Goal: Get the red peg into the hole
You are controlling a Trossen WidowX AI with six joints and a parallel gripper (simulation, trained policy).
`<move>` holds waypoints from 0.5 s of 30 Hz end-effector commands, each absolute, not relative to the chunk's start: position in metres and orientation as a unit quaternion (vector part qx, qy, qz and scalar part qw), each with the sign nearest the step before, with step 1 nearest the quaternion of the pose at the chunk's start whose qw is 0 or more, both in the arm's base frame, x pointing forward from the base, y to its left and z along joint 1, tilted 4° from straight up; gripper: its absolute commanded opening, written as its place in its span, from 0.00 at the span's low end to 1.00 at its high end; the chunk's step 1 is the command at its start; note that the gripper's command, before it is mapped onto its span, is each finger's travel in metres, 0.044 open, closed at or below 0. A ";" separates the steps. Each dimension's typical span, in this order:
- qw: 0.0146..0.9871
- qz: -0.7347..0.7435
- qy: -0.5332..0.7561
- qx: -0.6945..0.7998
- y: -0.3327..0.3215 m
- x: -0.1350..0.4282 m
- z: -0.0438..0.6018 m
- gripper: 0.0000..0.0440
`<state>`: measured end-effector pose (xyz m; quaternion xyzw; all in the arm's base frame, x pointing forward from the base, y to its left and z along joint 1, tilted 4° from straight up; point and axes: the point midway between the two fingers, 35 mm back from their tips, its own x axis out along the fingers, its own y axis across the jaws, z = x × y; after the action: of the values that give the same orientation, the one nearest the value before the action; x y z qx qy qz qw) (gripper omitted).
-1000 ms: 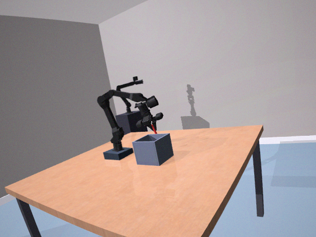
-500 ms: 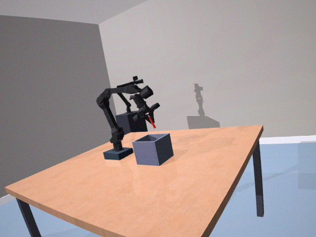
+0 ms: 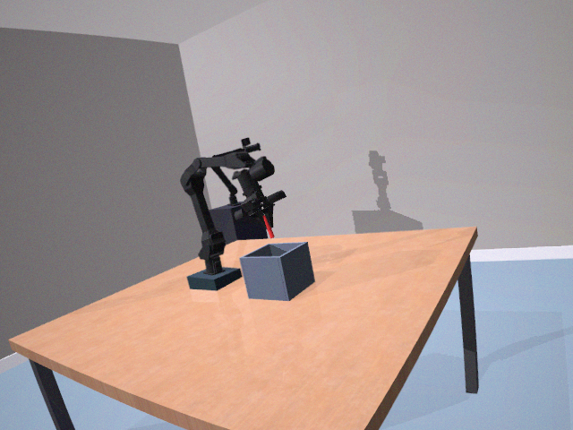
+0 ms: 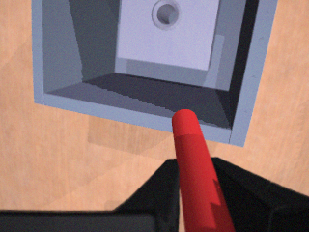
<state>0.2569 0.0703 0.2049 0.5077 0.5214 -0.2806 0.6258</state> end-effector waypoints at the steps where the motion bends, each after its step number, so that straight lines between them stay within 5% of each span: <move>1: 0.624 -0.292 0.521 0.504 0.062 0.261 0.202 0.00; 15: 0.602 -0.326 0.534 0.497 0.033 0.282 0.185 0.00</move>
<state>0.2795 0.0350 0.1877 0.4983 0.5289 -0.3250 0.6052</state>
